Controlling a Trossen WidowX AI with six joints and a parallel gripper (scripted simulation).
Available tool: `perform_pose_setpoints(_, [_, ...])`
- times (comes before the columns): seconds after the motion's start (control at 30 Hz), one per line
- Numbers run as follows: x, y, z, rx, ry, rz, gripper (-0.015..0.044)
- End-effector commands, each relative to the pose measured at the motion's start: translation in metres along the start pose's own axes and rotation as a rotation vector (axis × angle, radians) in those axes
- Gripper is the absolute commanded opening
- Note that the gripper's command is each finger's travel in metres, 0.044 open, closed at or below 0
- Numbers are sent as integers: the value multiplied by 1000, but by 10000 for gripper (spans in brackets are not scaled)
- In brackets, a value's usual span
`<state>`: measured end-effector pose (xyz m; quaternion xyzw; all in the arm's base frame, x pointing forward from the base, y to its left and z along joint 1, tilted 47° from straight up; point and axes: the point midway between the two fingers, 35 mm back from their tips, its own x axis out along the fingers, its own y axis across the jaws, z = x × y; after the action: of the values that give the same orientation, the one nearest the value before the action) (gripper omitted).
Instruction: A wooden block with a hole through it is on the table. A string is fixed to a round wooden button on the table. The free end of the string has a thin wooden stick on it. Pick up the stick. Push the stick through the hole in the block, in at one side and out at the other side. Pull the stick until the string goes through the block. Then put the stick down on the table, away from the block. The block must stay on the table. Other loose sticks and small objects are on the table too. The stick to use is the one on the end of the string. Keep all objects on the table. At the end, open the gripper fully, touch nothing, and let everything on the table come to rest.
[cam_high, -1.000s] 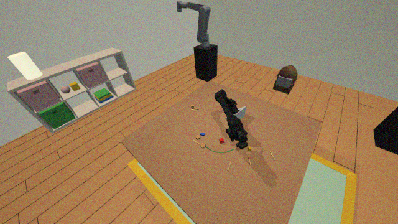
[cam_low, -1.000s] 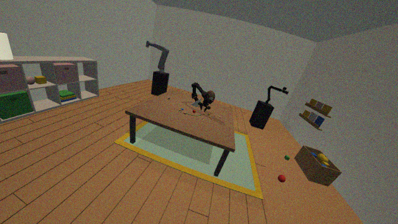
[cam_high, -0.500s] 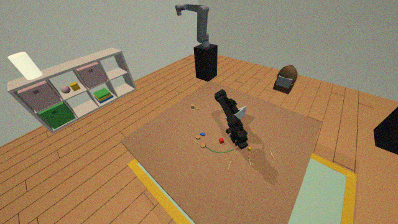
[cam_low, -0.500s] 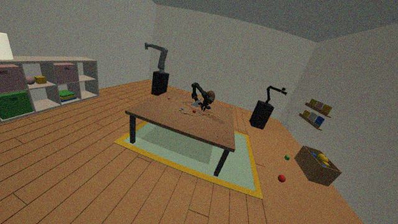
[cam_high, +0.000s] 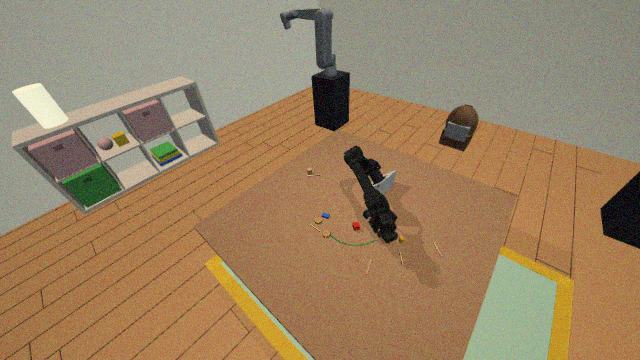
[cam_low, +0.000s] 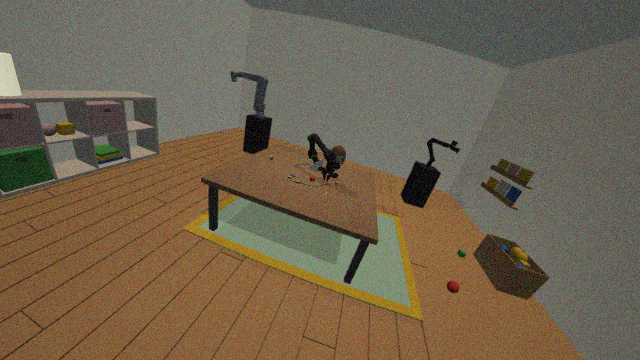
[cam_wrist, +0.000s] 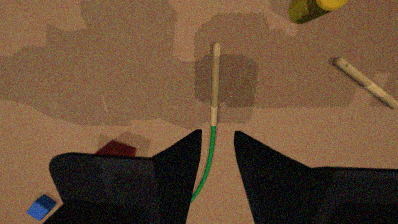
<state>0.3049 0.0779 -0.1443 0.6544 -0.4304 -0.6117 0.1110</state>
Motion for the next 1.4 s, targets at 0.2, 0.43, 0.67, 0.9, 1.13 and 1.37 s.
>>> perform_pose_setpoints(0.2, [17, 1, 0, -7, 5, 4, 121])
perform_pose_setpoints(0.43, [28, 2, 1, -6, 5, 5, 121])
perform_pose_setpoints(0.67, [38, 2, 1, -6, 6, 6, 121])
perform_pose_setpoints(0.9, [37, 2, 0, 1, 0, 4, 16])
perform_pose_setpoints(1.13, [37, 2, 0, 1, 0, 4, 0])
perform_pose_setpoints(1.37, [32, 1, 0, 1, -1, 3, 0])
